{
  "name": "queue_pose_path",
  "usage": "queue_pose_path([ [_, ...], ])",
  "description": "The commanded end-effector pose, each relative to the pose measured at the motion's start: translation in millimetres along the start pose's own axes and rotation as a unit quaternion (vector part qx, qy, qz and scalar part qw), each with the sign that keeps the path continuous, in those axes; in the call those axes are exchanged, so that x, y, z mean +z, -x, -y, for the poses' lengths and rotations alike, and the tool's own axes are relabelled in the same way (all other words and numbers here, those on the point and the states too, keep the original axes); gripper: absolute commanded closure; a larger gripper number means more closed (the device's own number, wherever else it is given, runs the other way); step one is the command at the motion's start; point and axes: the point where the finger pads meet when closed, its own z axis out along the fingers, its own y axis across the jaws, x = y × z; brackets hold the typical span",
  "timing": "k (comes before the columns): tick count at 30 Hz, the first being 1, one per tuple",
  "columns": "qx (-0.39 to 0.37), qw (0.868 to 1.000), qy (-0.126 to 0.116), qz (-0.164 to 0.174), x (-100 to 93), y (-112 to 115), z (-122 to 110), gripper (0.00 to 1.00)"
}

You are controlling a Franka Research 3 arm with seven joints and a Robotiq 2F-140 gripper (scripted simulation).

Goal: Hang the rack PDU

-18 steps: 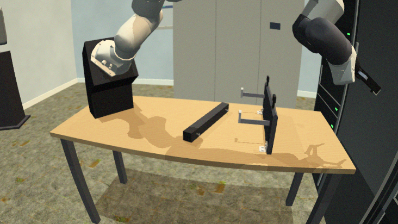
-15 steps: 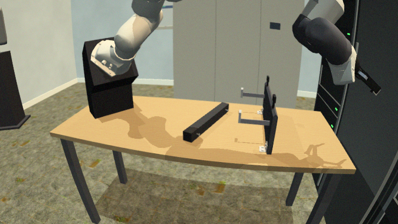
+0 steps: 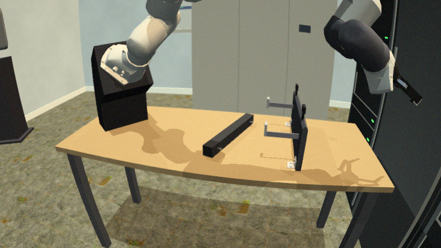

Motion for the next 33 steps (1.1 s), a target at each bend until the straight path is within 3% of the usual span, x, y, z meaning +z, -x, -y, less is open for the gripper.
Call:
queue_pose_path([
  [1,0.004,1.000,0.000,0.001,0.9,0.1,-1.2,0.00],
  [4,0.058,0.998,-0.005,0.006,12.0,-2.2,-15.2,0.00],
  [7,0.177,0.984,-0.016,0.009,36.8,-15.2,-55.8,0.00],
  [11,0.200,0.980,-0.018,0.009,36.8,-15.2,-55.8,0.00],
  [12,0.257,0.966,-0.023,0.006,46.3,-24.9,-77.1,0.00],
  [18,0.265,0.964,-0.025,0.006,46.3,-24.9,-77.1,0.00],
  [19,0.337,0.941,-0.034,-0.001,54.8,-38.3,-103.0,0.00],
  [27,0.337,0.941,-0.034,-0.001,54.8,-38.3,-103.0,0.00],
  [28,0.412,0.910,-0.047,-0.012,61.2,-55.9,-133.4,0.00],
  [33,0.412,0.910,-0.047,-0.012,61.2,-55.9,-133.4,0.00],
])
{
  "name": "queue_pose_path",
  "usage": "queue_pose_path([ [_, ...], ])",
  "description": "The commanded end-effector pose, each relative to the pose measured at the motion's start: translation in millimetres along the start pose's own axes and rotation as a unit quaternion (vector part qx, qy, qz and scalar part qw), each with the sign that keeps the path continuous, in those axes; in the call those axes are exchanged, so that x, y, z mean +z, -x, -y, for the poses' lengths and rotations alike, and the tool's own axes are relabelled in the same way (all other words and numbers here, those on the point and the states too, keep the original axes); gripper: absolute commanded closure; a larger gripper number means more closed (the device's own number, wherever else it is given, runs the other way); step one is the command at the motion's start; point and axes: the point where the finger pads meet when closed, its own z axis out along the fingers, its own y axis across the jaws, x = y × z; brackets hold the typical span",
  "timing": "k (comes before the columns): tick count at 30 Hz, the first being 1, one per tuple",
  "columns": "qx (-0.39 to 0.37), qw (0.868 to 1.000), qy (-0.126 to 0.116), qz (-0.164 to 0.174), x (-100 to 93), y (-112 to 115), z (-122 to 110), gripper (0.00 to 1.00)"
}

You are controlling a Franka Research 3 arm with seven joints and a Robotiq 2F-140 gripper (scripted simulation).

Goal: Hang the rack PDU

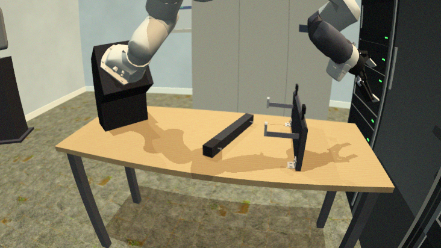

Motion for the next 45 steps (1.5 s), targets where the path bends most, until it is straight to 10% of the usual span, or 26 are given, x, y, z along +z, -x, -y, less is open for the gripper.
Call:
queue_pose_path([
  [1,0.052,0.998,-0.022,-0.002,-2.5,-0.5,8.5,0.00],
  [6,0.052,0.998,-0.022,-0.002,-2.5,-0.5,8.5,0.00],
  [7,0.135,0.990,-0.044,-0.012,-0.7,-40.3,-2.3,0.00],
  [24,0.135,0.990,-0.044,-0.012,-0.7,-40.3,-2.3,0.00],
  [25,0.218,0.973,-0.073,-0.024,-3.9,-85.3,-12.8,0.00],
  [45,0.218,0.973,-0.073,-0.024,-3.9,-85.3,-12.8,0.00],
])
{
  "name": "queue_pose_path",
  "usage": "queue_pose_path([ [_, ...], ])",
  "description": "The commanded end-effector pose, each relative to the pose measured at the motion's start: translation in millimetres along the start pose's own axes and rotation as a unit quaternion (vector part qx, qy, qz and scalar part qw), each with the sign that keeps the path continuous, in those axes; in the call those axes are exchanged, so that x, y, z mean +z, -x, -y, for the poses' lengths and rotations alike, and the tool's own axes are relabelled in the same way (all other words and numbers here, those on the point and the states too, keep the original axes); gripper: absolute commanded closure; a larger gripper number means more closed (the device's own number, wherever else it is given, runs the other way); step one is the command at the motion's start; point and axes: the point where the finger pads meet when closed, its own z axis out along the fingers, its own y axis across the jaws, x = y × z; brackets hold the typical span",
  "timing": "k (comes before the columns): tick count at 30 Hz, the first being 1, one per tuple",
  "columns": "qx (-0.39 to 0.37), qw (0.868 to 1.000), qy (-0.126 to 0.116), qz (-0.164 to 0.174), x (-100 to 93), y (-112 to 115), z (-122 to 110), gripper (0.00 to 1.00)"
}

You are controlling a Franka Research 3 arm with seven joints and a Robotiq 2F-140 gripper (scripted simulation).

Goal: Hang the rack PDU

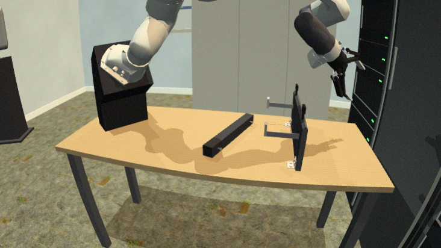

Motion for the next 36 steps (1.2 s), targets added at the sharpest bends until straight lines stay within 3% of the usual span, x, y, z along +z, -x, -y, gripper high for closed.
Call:
queue_pose_path([
  [1,0.008,1.000,-0.003,-0.002,-0.2,0.5,0.8,0.00],
  [35,0.008,1.000,-0.003,-0.002,-0.2,0.5,0.8,0.00],
  [36,0.090,0.995,-0.040,-0.012,-7.2,-48.3,13.1,0.00],
])
